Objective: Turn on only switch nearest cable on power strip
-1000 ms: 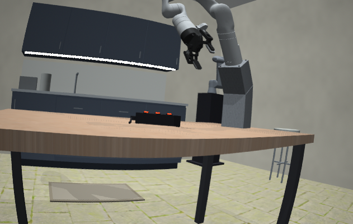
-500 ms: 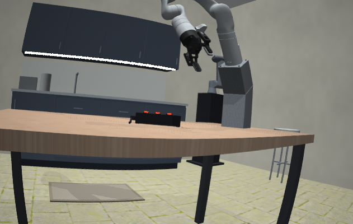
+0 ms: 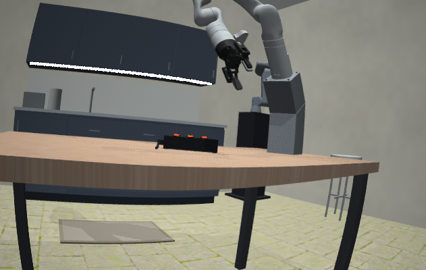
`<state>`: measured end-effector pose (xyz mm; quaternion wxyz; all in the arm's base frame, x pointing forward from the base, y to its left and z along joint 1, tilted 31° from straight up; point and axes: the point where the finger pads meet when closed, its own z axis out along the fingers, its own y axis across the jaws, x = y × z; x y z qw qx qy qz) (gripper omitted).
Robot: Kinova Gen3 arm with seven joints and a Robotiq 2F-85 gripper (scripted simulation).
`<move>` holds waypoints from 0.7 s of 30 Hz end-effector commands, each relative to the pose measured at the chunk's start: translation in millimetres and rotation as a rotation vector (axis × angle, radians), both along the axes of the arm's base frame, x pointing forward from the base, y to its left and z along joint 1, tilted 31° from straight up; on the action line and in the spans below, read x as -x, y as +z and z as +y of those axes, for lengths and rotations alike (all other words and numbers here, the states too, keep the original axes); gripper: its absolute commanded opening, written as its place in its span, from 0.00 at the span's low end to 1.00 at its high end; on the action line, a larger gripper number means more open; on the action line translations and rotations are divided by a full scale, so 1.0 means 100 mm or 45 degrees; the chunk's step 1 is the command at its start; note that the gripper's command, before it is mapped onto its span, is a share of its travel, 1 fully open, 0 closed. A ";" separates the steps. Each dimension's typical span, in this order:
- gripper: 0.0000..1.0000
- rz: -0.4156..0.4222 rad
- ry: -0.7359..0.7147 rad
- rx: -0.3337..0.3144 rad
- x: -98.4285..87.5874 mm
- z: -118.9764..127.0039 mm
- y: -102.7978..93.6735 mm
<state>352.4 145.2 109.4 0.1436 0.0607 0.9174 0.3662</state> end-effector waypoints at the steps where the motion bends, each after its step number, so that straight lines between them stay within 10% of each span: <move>1: 1.00 0.008 -0.004 -0.004 0.00 0.00 -0.01; 21: 1.00 0.124 -0.144 -0.035 -0.06 -0.10 -0.15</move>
